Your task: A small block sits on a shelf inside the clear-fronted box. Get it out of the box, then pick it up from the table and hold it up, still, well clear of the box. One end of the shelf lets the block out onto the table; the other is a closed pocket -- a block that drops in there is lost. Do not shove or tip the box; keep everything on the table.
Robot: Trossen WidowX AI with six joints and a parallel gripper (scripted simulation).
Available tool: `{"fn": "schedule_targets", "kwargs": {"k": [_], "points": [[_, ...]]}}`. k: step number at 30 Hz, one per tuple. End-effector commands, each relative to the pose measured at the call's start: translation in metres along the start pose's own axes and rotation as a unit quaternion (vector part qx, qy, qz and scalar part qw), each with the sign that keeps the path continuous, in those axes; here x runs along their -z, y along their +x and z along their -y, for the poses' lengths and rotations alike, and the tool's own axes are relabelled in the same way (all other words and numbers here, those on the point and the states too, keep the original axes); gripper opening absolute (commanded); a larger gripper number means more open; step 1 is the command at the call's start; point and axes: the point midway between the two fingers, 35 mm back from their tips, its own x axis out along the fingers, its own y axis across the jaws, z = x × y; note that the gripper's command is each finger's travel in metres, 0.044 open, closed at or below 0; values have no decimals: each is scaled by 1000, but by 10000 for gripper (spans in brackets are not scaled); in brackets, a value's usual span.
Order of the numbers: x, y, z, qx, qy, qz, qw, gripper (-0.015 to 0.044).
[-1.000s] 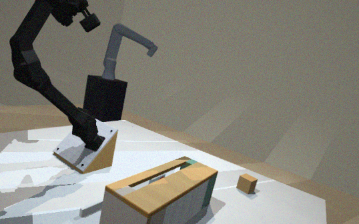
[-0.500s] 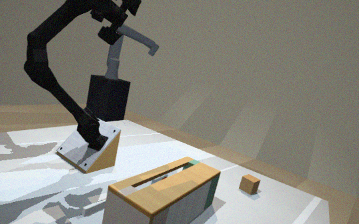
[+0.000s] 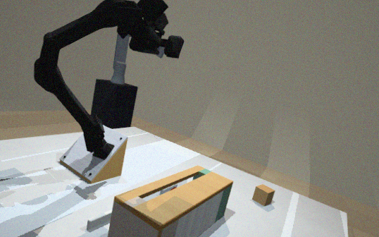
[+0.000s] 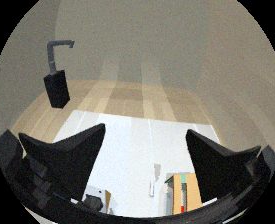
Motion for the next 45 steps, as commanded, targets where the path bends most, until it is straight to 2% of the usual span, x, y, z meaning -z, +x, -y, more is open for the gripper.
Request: {"fn": "schedule_targets", "kwargs": {"k": [1,7,13,23,33,45], "points": [[53,9,54,74,280,-66,955,400],[101,7,91,150,501,-93,847,400],[153,0,119,228,681,-98,689,400],[241,-19,146,353,865,-64,349,400],[326,-46,149,455,890,16,-14,400],[329,-46,149,458,888,20,-26,400]]}}
